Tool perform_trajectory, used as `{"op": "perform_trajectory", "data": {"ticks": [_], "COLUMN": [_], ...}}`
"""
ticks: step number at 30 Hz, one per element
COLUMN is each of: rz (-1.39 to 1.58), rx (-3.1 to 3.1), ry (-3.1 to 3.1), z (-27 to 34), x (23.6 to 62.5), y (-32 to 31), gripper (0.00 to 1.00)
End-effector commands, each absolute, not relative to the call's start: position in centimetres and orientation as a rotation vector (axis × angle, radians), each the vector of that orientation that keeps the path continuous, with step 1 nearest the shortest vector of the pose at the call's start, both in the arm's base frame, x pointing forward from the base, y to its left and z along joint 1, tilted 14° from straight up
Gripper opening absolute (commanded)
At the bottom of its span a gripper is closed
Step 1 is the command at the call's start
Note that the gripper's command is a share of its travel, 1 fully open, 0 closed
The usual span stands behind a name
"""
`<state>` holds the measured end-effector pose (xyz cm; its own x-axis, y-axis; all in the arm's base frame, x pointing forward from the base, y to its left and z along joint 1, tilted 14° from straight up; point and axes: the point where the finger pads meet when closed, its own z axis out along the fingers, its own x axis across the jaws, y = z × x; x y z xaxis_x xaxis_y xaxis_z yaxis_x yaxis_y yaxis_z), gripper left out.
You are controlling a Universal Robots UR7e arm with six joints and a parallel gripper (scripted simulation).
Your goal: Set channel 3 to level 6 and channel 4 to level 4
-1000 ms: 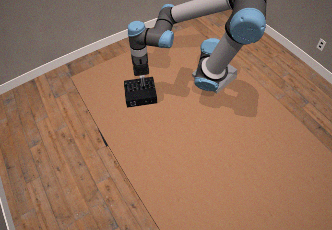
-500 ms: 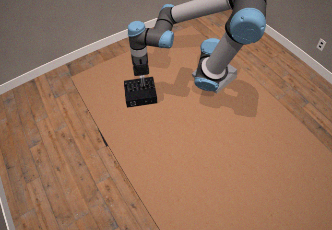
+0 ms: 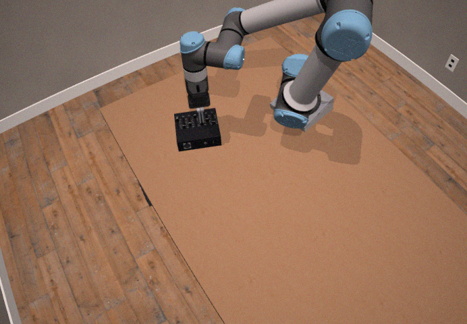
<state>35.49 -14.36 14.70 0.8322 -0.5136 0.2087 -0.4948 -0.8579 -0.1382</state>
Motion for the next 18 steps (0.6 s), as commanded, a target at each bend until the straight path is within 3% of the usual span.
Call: {"op": "perform_trajectory", "data": {"ticks": [1,18], "rz": [-0.366,-0.366], "rx": [-2.932,-2.932], "ry": [0.807,0.807], "z": [14.31,13.33], "x": [35.59,35.88], "y": [-14.27,-14.23], "gripper": [0.0,0.0]}}
